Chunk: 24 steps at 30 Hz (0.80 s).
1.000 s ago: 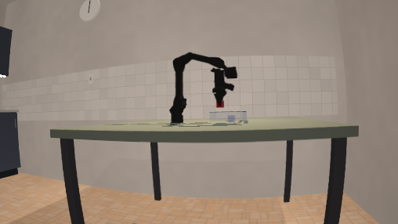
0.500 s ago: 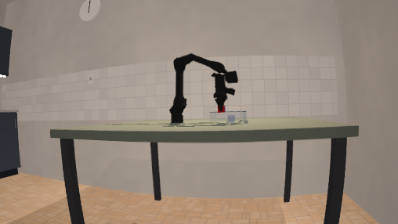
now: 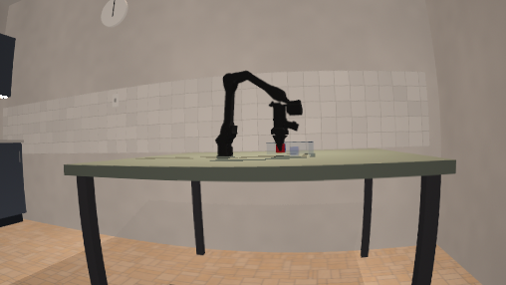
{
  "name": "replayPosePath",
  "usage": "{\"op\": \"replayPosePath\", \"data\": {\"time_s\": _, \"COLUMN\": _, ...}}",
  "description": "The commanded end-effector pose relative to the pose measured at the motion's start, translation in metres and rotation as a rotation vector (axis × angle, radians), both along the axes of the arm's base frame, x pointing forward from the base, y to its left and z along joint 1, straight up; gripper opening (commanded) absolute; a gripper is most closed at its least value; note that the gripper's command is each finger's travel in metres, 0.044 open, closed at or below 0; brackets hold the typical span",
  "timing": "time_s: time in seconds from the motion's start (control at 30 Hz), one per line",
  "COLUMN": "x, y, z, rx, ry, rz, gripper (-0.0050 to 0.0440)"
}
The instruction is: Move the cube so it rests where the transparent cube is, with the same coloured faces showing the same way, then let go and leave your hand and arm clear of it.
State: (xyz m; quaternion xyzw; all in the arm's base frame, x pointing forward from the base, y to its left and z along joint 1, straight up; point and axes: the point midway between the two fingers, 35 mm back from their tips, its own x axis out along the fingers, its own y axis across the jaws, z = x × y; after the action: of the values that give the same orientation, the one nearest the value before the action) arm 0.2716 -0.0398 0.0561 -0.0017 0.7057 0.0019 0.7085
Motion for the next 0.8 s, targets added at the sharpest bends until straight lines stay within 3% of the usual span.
{"op": "replayPosePath", "data": {"time_s": 0.0, "x": 0.003, "y": -0.001, "z": -0.001, "rx": -0.003, "ry": -0.018, "rz": -0.005, "gripper": 0.0}}
{"op": "replayPosePath", "data": {"time_s": 0.43, "x": 0.003, "y": -0.001, "z": -0.011, "rx": -0.003, "ry": -0.018, "rz": -0.005, "gripper": 0.0}}
{"op": "replayPosePath", "data": {"time_s": 0.77, "x": 0.004, "y": -0.001, "z": -0.009, "rx": -0.005, "ry": -0.024, "rz": -0.003, "gripper": 0.024}}
